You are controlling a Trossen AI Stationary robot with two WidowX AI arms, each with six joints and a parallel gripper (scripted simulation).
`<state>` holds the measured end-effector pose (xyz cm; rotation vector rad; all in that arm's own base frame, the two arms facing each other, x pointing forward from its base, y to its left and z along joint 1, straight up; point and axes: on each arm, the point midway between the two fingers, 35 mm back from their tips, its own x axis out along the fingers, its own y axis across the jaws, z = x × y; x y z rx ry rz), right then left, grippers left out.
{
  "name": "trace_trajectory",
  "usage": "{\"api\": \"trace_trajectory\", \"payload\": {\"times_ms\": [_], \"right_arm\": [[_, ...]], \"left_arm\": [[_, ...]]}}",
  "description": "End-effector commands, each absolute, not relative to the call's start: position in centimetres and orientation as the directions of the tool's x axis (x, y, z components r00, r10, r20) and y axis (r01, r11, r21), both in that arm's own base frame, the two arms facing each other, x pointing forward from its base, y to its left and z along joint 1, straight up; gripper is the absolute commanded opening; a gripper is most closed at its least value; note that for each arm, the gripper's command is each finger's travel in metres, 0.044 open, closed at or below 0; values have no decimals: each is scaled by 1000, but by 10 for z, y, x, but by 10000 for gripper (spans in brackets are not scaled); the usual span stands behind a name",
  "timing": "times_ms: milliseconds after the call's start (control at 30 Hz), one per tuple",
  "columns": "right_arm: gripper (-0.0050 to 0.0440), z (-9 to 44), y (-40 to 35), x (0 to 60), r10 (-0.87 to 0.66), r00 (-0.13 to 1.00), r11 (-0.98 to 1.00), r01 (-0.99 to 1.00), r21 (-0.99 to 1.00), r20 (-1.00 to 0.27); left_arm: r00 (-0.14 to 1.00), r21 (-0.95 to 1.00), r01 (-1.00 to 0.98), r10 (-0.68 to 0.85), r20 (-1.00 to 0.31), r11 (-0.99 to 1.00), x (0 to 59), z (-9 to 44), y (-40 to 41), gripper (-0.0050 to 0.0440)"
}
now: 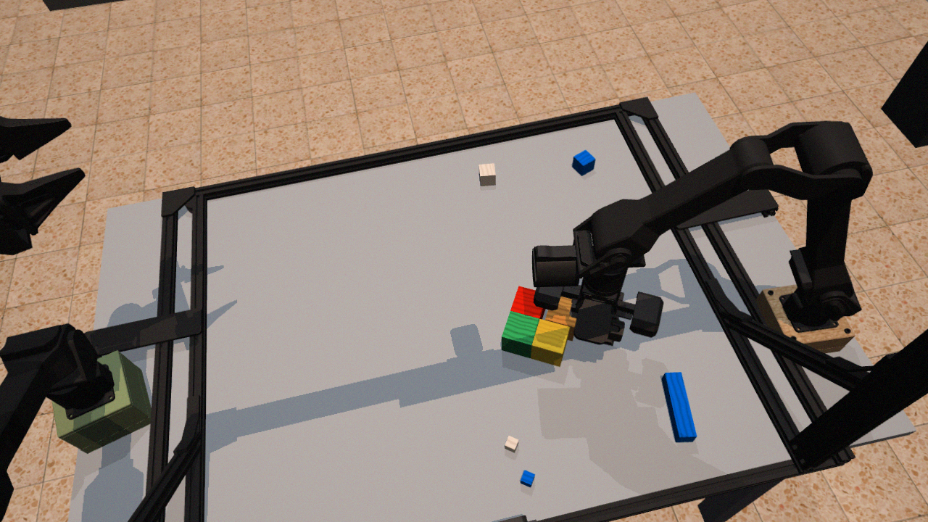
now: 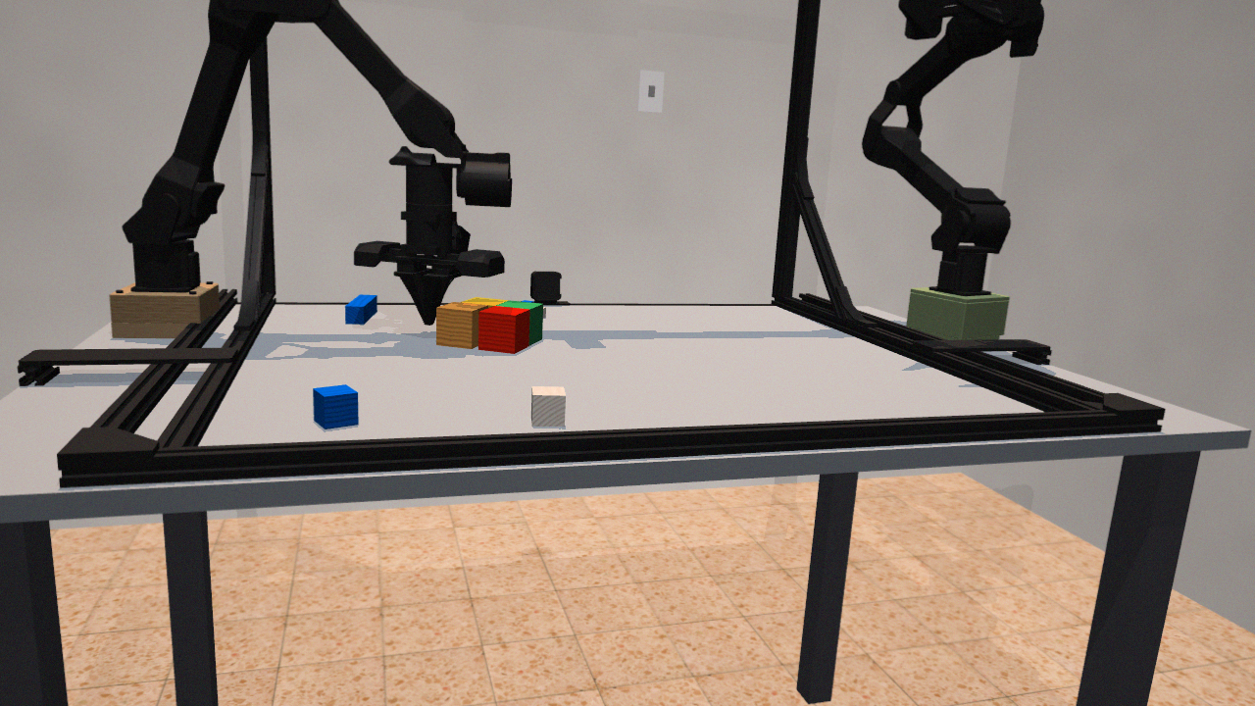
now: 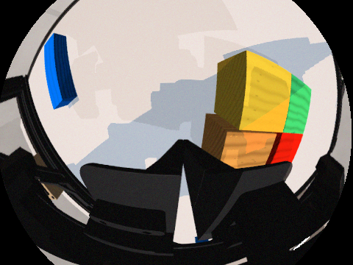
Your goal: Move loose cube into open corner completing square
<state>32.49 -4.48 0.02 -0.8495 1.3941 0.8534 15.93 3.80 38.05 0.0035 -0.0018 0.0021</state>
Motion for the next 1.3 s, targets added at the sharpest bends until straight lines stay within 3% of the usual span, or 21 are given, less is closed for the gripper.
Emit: {"api": "trace_trajectory", "payload": {"times_ms": [0, 1267], "right_arm": [[0, 0, -46, 326, 0, 0, 454, -891, 0, -1000], [0, 0, -50, 334, 0, 0, 454, -891, 0, -1000]], "left_arm": [[1000, -1, 0, 0, 1, 1000, 159, 380, 38, 400], [1000, -1, 0, 0, 1, 1000, 159, 380, 38, 400]]}}
